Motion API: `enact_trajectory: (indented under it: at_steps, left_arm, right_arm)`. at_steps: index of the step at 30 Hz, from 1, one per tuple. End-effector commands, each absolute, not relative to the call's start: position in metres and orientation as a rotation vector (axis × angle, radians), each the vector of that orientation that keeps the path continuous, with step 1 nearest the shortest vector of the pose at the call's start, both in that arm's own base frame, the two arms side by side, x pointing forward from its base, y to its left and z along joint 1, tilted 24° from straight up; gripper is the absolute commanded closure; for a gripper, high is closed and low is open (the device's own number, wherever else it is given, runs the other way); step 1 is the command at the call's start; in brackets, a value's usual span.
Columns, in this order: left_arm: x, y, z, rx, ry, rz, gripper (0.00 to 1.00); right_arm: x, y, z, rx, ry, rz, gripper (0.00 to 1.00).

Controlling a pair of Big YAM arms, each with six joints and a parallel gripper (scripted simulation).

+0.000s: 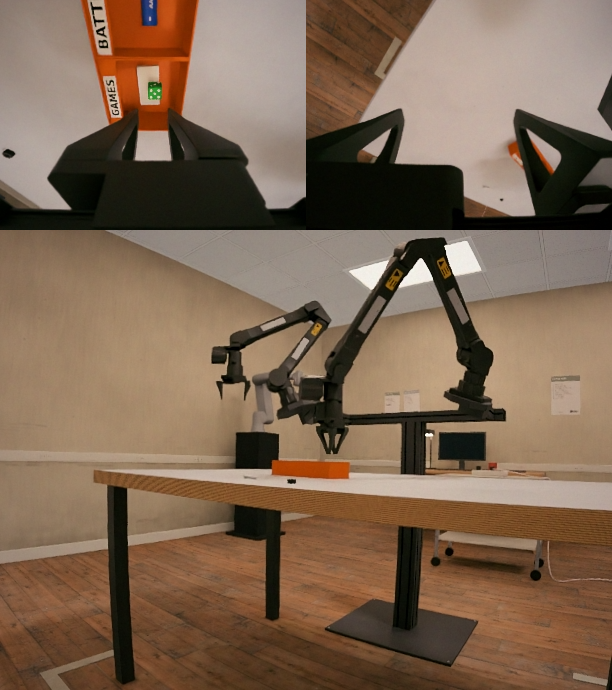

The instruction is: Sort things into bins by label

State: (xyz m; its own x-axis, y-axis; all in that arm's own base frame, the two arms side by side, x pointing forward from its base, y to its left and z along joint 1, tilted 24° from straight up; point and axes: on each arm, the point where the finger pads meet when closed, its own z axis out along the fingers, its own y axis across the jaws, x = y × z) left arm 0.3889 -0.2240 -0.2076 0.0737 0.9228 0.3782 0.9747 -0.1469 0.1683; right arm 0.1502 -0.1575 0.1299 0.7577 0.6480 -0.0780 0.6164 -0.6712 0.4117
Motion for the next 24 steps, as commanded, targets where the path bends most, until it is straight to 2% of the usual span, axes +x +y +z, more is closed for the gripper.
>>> enact_trajectory:
  at_steps: [1,15,16,24]
  left_arm:
    - [0.395,-0.230,-0.205,-2.215,-1.973,-0.614,0.70]
    - [0.399,-0.238,-0.209,-2.223,-1.966,-0.612,0.70]
    - [0.404,-0.250,-0.189,-2.237,-1.993,-0.625,0.00]
    - [0.384,-0.245,-0.172,-2.222,-1.965,-0.610,0.00]
  right_arm:
    - [0.147,-0.157,0.132,2.549,0.950,0.100,0.00]
    - [0.147,-0.157,0.132,2.549,0.950,0.100,0.00]
    - [0.147,-0.157,0.132,2.549,0.950,0.100,0.00]
    - [0.147,-0.157,0.132,2.549,0.950,0.100,0.00]
